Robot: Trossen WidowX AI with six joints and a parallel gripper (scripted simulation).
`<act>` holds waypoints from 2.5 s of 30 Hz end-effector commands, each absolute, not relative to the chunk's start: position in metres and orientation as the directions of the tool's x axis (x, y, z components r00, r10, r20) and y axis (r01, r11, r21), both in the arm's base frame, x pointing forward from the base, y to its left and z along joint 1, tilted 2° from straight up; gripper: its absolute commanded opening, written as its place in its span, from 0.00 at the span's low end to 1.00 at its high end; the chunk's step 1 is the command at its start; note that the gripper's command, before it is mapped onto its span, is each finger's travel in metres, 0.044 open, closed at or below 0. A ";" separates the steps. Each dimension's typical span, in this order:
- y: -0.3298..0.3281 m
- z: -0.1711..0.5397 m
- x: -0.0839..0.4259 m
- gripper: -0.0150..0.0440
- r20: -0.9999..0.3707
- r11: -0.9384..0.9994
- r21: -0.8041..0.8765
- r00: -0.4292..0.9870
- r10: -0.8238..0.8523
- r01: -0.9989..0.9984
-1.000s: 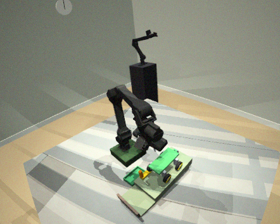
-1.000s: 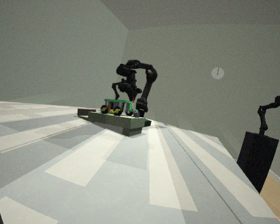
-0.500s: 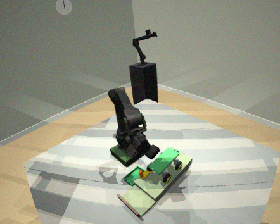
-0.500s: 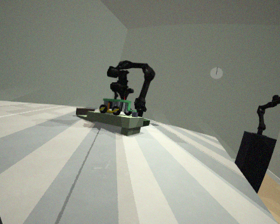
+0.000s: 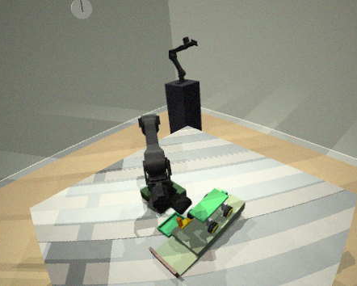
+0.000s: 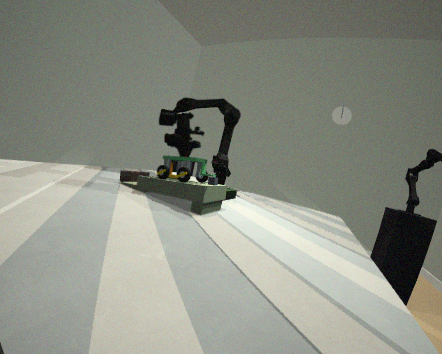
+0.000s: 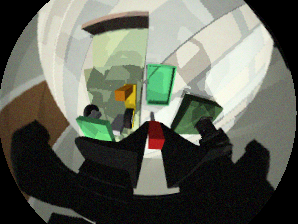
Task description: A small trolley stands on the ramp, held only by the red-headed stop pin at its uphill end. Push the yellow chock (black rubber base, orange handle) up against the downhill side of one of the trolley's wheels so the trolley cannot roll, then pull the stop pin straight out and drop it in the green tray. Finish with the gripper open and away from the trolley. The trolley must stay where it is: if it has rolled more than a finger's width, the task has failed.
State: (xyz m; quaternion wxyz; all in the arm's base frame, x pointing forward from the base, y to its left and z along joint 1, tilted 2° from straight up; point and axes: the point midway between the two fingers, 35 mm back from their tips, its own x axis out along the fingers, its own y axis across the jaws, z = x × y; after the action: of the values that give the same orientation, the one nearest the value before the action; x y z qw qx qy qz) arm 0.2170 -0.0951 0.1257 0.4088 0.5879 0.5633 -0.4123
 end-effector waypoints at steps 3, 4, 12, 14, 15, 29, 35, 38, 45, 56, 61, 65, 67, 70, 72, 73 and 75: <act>-0.114 0.123 0.215 0.25 -0.947 -0.028 0.015 0.023 0.320 0.999; -0.114 0.123 0.215 0.25 -0.947 -0.028 0.015 0.023 0.320 0.999; -0.113 0.123 0.215 0.25 -0.957 -0.180 -0.023 0.031 0.289 0.983; -0.112 0.123 0.215 0.25 -0.960 -0.238 -0.035 0.033 0.276 0.971; -0.112 0.123 0.215 0.25 -0.962 -0.266 -0.041 0.034 0.270 0.963; -0.109 0.123 0.214 0.25 -0.982 -0.633 -0.093 0.035 0.186 0.769; -0.107 0.123 0.214 0.25 -0.988 -0.761 -0.098 0.029 0.152 0.642; -0.107 0.123 0.215 0.25 -0.991 -0.816 -0.095 0.027 0.134 0.570; -0.105 0.124 0.215 0.25 -0.995 -0.920 -0.076 0.024 0.093 0.385; -0.104 0.124 0.216 0.25 -0.999 -0.994 -0.034 0.023 0.036 0.108; -0.104 0.124 0.216 0.25 -0.999 -0.994 -0.034 0.023 0.036 0.108; -0.103 0.118 0.210 0.25 -0.999 -0.996 -0.031 0.021 0.033 0.089; -0.103 0.113 0.206 0.25 -0.999 -0.997 -0.029 0.019 0.030 0.073; -0.103 0.106 0.199 0.25 -1.000 -0.998 -0.025 0.016 0.026 0.053; -0.102 0.104 0.198 0.25 -1.000 -0.999 -0.025 0.015 0.025 0.048; -0.102 0.104 0.198 0.25 -1.000 -0.999 -0.025 0.015 0.025 0.048; -0.102 0.104 0.198 0.25 -1.000 -0.999 -0.021 0.015 0.022 0.048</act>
State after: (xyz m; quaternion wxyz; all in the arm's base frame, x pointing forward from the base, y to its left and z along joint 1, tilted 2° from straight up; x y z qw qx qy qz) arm 0.1992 -0.1016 0.1049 0.0081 0.7114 0.0315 -0.7021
